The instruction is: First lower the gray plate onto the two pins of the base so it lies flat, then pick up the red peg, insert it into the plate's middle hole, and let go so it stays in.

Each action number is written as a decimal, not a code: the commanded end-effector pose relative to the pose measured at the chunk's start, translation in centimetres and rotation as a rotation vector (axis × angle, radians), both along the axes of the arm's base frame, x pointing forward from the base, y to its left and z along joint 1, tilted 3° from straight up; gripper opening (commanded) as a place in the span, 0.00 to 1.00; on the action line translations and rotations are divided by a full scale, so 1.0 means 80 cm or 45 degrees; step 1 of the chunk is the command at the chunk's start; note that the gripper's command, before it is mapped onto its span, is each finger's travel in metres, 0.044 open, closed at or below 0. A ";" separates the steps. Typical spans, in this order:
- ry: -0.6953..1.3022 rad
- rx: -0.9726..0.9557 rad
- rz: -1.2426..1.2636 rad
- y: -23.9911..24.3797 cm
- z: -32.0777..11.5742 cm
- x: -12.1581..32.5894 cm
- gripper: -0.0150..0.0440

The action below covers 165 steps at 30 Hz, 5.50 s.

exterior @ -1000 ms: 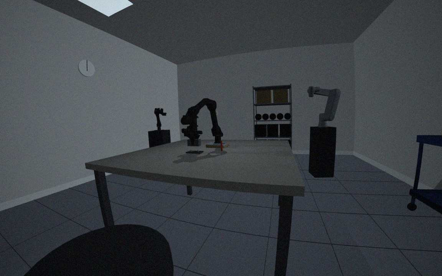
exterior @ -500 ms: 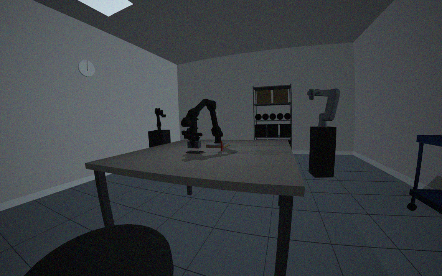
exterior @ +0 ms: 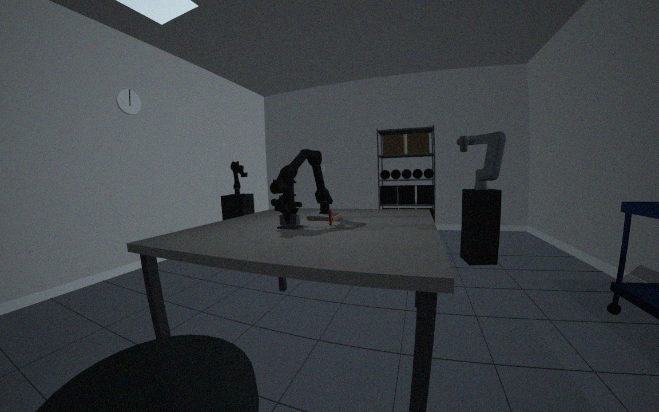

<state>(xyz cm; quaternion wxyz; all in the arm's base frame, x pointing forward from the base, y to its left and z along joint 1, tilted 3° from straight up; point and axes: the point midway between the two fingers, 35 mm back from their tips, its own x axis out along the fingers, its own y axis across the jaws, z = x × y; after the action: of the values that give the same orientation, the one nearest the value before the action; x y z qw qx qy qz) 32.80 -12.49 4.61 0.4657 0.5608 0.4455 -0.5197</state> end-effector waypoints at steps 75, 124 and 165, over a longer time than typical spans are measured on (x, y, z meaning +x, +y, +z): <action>-0.007 -0.006 0.606 0.248 0.107 -0.090 1.00; -0.007 -0.006 0.606 0.252 0.019 -0.086 0.82; -0.008 -0.006 0.606 0.252 0.080 -0.081 0.25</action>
<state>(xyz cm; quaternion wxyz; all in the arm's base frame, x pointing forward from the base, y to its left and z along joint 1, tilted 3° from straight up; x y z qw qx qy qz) 26.33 7.75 9.96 0.5776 0.4404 0.5637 -0.3934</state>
